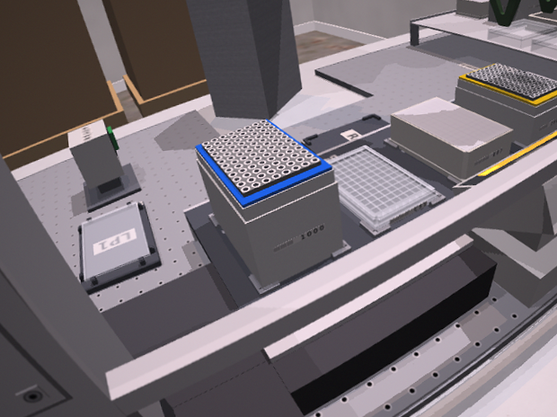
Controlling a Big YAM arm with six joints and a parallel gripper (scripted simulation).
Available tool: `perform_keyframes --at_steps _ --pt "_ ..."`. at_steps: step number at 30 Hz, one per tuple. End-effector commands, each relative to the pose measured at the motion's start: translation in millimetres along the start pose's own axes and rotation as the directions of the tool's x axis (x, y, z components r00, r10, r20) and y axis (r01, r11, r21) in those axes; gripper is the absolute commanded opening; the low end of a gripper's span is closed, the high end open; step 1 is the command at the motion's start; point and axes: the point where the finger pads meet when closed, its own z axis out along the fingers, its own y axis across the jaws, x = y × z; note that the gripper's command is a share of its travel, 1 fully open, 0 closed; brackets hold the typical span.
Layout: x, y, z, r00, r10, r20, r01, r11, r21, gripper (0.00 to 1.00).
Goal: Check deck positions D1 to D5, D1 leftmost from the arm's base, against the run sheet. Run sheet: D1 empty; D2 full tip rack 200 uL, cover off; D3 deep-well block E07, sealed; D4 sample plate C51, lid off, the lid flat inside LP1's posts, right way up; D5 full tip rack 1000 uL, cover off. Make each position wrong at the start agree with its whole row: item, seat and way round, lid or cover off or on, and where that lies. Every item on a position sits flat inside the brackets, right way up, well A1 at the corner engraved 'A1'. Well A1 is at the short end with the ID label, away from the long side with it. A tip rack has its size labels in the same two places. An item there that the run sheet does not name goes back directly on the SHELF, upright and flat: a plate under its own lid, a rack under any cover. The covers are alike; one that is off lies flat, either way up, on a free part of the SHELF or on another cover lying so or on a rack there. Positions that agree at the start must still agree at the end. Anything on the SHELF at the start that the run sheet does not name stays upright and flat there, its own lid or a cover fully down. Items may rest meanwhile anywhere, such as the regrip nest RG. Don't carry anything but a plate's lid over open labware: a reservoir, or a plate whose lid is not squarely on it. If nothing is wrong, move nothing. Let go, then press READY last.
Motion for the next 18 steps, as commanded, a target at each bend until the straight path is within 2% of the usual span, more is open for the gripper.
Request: perform_keyframes --at_steps 1,11,12,13,15,18 --pt "-6.4 -1.5 -4.4 1.000 0.020 0.014 -0.020 1.000 0.003 1.00" --pt "-6.4 -1.5 -4.4 1.000 0.020 0.014 -0.020 1.000 0.003 1.00" --pt "4.6 4.9 -0.7 1.000 0.026 -0.014 -0.026 1.000 0.008 1.00" --pt "-8.5 15.6 -5.7 1.000 0.021 0.012 -0.021 1.000 -0.002 1.00" --pt "-14.0 28.9 -10.8 0.999 0.018 0.027 -0.018 1.000 -0.009 1.00" --pt "-11.7 32.5 -7.5 1.000 0.020 0.018 -0.020 1.000 -0.006 1.00"
